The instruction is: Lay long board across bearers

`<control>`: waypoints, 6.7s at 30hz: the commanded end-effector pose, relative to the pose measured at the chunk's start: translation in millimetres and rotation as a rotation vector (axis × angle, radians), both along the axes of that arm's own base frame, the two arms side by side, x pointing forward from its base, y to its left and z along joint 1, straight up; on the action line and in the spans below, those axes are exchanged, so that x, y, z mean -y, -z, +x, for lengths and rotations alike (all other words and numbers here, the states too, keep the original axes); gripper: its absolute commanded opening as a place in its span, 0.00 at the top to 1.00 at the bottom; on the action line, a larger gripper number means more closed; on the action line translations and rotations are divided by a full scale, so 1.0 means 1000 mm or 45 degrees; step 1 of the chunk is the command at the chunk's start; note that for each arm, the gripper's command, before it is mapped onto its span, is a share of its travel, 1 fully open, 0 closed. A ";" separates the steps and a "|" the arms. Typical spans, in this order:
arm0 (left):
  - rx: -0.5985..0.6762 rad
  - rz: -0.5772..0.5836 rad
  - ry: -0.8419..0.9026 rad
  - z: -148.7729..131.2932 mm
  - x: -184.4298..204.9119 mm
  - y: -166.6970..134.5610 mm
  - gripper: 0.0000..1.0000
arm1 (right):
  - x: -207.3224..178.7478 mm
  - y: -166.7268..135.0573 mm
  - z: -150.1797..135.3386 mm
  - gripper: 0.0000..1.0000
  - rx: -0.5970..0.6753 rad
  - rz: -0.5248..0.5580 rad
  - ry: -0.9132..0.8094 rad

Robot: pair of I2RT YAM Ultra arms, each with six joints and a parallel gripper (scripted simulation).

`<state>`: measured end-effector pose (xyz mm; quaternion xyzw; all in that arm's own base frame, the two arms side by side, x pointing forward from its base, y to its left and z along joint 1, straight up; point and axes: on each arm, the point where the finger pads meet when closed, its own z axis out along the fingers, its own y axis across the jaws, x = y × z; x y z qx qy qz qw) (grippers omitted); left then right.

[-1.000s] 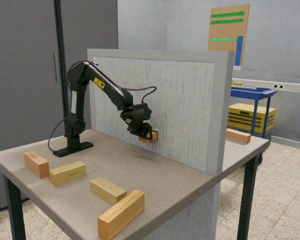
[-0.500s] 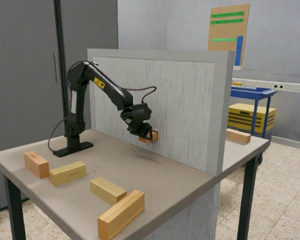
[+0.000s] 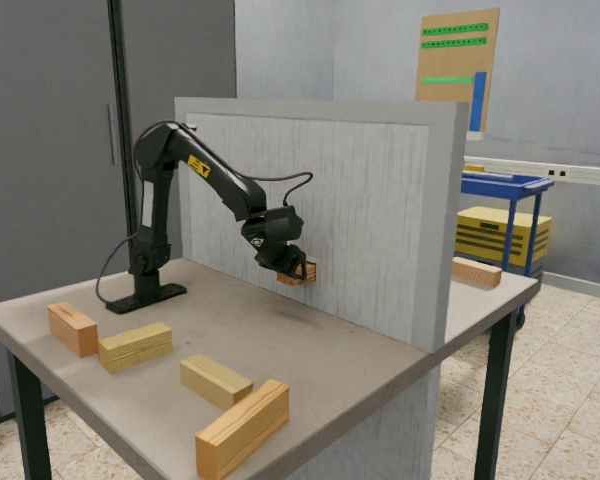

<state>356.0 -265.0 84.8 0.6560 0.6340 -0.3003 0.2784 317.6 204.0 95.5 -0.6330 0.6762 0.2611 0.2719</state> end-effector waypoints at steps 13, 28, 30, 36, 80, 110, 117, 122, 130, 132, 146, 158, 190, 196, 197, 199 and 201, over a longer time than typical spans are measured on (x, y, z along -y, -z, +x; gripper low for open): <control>0.088 -0.063 0.003 0.010 0.008 -0.033 1.00 | -0.010 -0.015 0.002 0.28 0.022 0.081 -0.013; 0.088 -0.063 0.003 0.010 0.008 -0.033 1.00 | -0.004 -0.038 0.006 0.28 0.079 0.089 -0.016; 0.088 -0.063 0.003 0.010 0.008 -0.033 1.00 | -0.004 -0.033 0.005 0.28 0.061 0.085 -0.016; 0.088 -0.063 0.003 0.010 0.008 -0.033 1.00 | -0.005 -0.039 0.008 0.28 0.085 0.092 -0.015; 0.088 -0.063 0.003 0.010 0.008 -0.033 1.00 | 0.032 -0.035 0.005 0.28 0.082 0.078 -0.021; 0.088 -0.063 0.003 0.010 0.008 -0.033 1.00 | 0.092 -0.045 0.034 0.28 0.177 -0.063 0.213; 0.088 -0.063 0.003 0.010 0.008 -0.033 1.00 | 0.114 -0.057 0.056 0.28 0.224 -0.141 0.573; 0.088 -0.063 0.003 0.010 0.008 -0.033 1.00 | 0.131 -0.112 0.082 0.28 0.408 -0.075 0.897; 0.088 -0.063 0.003 0.010 0.008 -0.033 1.00 | 0.162 -0.181 0.095 0.28 0.538 0.125 1.306; 0.088 -0.063 0.003 0.010 0.008 -0.033 1.00 | 0.166 -0.197 0.095 0.28 0.595 0.207 1.428; 0.088 -0.063 0.003 0.010 0.008 -0.033 1.00 | 0.197 -0.285 0.073 0.28 0.730 0.694 1.824; 0.088 -0.063 0.003 0.010 0.008 -0.033 1.00 | 0.207 -0.337 0.061 0.28 0.888 0.814 1.827; 0.093 -0.031 0.003 0.011 -0.050 -0.037 1.00 | 0.207 -0.343 0.058 0.28 0.904 0.825 1.820; 0.101 -0.035 0.006 0.012 -0.059 -0.039 1.00 | 0.207 -0.343 0.058 0.28 0.904 0.825 1.820; 0.100 -0.034 -0.008 0.014 -0.059 -0.039 1.00 | 0.207 -0.343 0.058 0.28 0.904 0.825 1.820; 0.100 -0.034 -0.008 0.014 -0.059 -0.039 1.00 | 0.207 -0.343 0.058 0.28 0.904 0.825 1.820; 0.109 -0.037 0.009 0.012 -0.063 -0.041 1.00 | 0.207 -0.343 0.058 0.28 0.904 0.825 1.820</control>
